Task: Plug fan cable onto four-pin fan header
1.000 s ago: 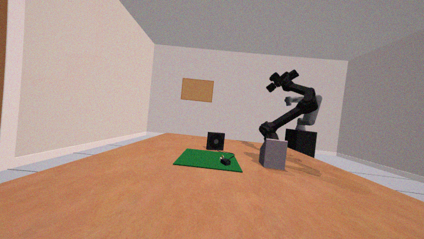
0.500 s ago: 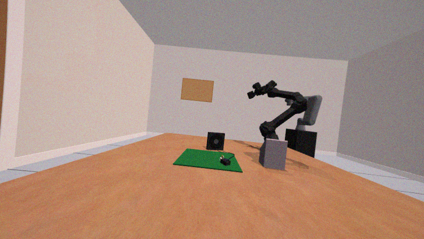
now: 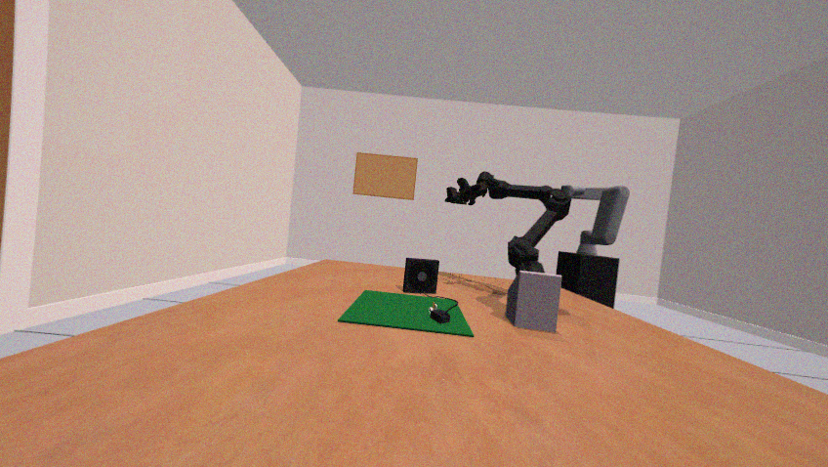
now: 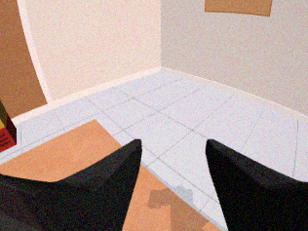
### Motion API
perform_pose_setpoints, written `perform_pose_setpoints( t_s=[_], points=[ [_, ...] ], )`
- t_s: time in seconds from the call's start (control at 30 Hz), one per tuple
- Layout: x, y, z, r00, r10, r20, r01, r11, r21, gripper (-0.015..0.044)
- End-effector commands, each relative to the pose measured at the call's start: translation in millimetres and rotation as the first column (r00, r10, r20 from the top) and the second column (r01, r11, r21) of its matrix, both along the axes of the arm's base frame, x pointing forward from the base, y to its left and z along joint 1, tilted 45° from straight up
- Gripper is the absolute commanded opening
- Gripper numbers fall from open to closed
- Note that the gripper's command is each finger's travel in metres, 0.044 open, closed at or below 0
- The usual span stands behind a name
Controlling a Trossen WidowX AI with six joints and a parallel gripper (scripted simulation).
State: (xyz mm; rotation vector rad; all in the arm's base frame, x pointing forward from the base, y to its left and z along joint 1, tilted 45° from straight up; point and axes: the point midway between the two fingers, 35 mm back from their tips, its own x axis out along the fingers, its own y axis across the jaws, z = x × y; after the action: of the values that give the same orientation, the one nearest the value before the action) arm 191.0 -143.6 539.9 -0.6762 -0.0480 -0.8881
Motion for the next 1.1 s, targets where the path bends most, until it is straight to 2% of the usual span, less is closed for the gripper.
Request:
perform_pose_setpoints(
  t_s=[0.0, 0.3, 0.57, 0.8, 1.07],
  points=[
    [58.3, -2.8, -49.2, 0.992, 0.117, -0.044, -0.106, 0.973, 0.207, 0.021],
    [145.2, 18.4, -158.1, 0.96, 0.257, -0.106, -0.15, 0.799, 0.582, 0.021],
    [189.5, 58.6, -268.5, 0.937, 0.288, -0.197, -0.004, 0.576, 0.818, 0.021],
    [195.1, 103.2, -368.7, 0.909, 0.245, -0.336, 0.228, 0.383, 0.895, 0.021],
    [162.0, 149.8, -470.9, 0.83, 0.112, -0.547, 0.516, 0.221, 0.828, 0.021]
  ],
)
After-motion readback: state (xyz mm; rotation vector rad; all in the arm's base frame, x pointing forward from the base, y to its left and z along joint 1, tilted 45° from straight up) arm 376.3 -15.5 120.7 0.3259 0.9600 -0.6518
